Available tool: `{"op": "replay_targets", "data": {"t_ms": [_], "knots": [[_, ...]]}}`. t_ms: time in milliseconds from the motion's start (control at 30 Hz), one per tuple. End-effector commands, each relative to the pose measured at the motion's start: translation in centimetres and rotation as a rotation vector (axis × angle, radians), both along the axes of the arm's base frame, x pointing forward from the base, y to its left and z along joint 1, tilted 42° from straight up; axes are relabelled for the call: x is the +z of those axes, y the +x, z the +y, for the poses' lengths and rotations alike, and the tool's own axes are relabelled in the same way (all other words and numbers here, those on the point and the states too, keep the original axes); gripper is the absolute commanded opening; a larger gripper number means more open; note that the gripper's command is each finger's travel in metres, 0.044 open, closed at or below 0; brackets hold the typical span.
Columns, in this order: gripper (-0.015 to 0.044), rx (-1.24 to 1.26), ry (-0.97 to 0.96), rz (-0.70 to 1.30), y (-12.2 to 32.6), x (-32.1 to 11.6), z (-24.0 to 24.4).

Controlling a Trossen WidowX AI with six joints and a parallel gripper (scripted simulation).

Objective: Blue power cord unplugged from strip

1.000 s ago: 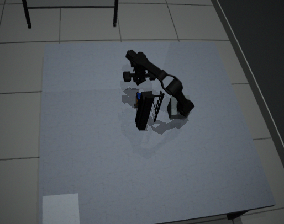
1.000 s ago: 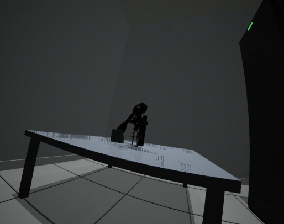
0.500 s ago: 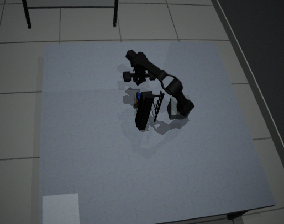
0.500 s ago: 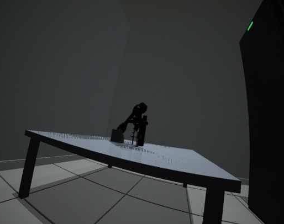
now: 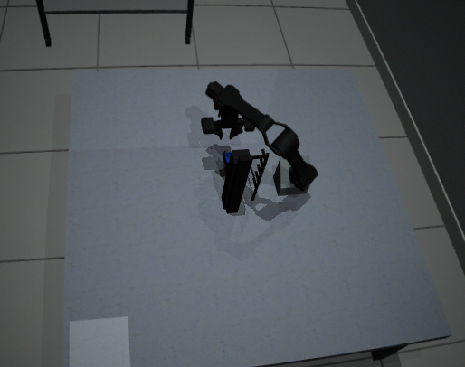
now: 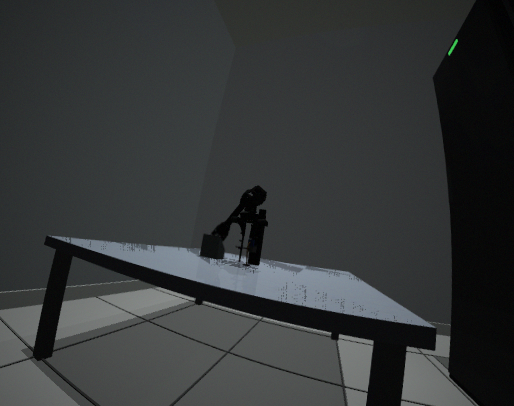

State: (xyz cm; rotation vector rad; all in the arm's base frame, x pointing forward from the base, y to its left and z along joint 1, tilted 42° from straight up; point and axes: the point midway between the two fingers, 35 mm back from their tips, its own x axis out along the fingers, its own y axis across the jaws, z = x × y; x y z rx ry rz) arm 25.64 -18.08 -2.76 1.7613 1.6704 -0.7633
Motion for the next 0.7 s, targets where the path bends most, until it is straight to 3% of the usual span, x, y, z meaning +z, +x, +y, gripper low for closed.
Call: {"op": "replay_targets", "data": {"t_ms": [0, 667], "knots": [[0.0160, 0.003, -0.001, 0.000, 0.0, 0.4, -0.3], [0.0160, 0.005, -0.003, 0.000, 0.1, 2.1, 0.8]]}}
